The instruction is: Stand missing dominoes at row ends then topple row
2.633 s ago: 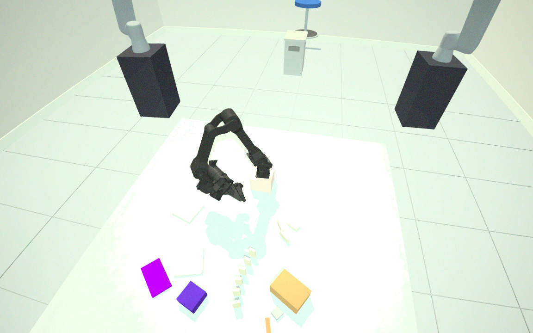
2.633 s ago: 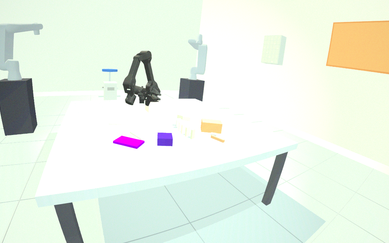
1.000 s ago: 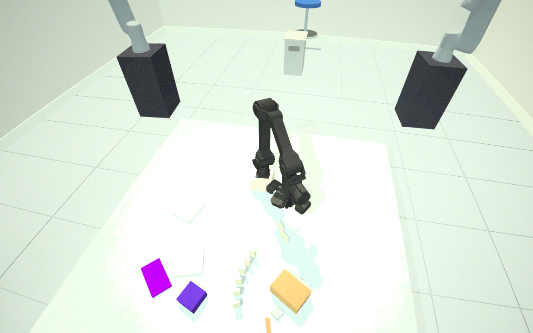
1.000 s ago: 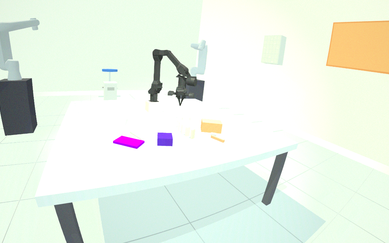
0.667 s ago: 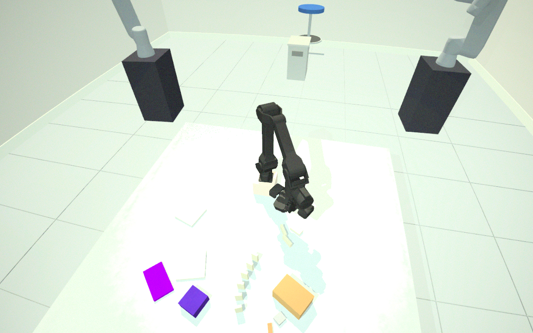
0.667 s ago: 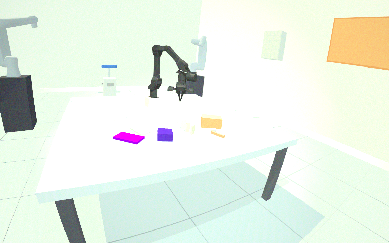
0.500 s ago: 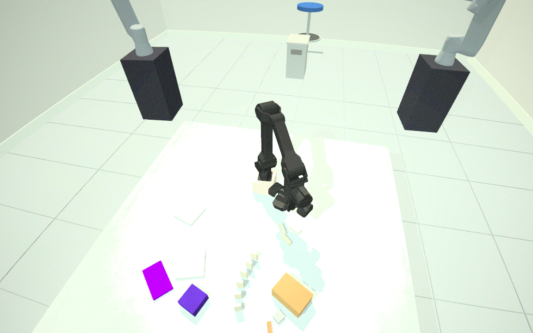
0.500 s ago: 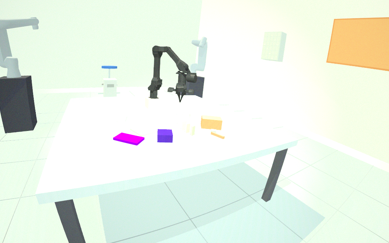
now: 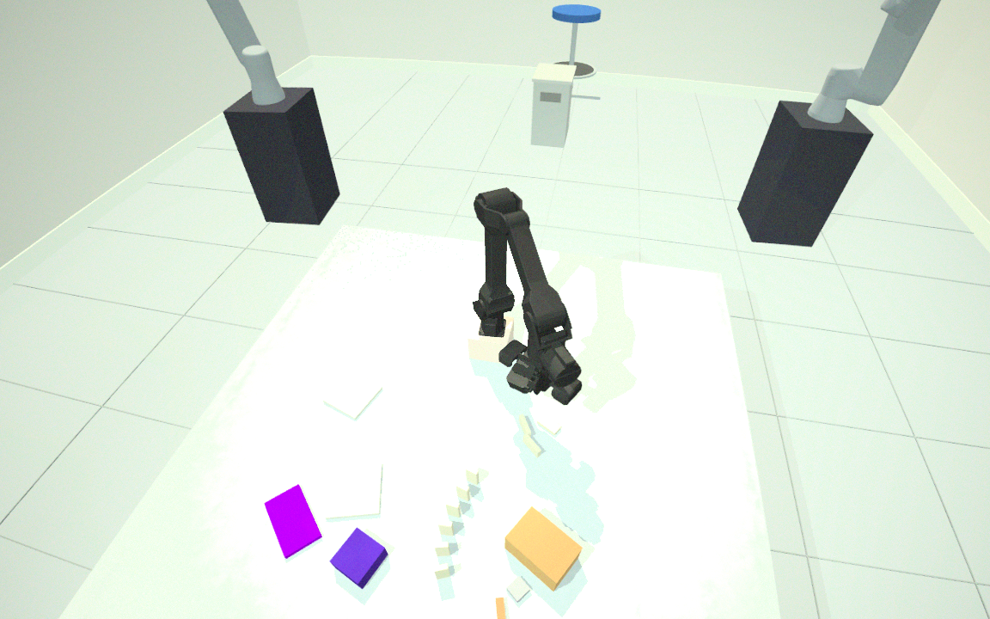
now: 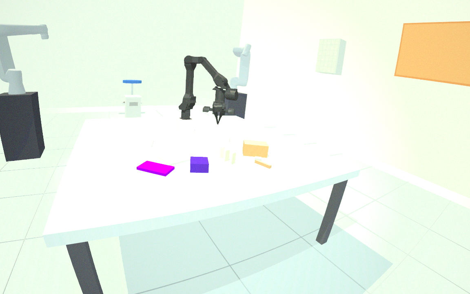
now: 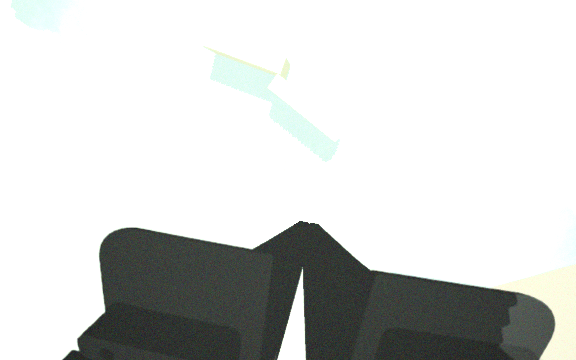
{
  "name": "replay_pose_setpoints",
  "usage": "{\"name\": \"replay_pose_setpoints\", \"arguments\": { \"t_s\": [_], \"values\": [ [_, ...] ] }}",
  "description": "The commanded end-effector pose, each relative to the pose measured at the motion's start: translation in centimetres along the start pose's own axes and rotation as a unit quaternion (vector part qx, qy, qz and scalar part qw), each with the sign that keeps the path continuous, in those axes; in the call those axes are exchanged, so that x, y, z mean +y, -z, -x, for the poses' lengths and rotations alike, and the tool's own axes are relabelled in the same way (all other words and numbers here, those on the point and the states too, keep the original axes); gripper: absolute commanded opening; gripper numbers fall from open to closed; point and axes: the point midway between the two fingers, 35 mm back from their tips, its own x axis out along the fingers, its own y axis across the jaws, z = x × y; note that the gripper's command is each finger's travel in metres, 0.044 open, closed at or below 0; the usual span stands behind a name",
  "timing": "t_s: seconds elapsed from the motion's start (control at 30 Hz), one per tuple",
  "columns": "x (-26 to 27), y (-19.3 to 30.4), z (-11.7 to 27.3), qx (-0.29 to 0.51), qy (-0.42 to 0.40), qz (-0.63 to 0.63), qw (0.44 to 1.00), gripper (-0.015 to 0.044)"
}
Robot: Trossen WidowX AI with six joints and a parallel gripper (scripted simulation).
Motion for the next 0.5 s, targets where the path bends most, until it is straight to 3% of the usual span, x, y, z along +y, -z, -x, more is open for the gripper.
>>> {"name": "replay_pose_setpoints", "arguments": {
  "t_s": [0.0, 0.13, 0.47],
  "values": [
    [0.5, -0.1, -2.3, -0.002, 0.001, -0.001, 1.0, 0.0],
    [0.8, 0.1, -7.7, -0.001, 0.001, -0.001, 1.0, 0.0],
    [1.4, 0.1, -7.9, -0.001, 0.001, -0.001, 1.0, 0.0]
  ]
}}
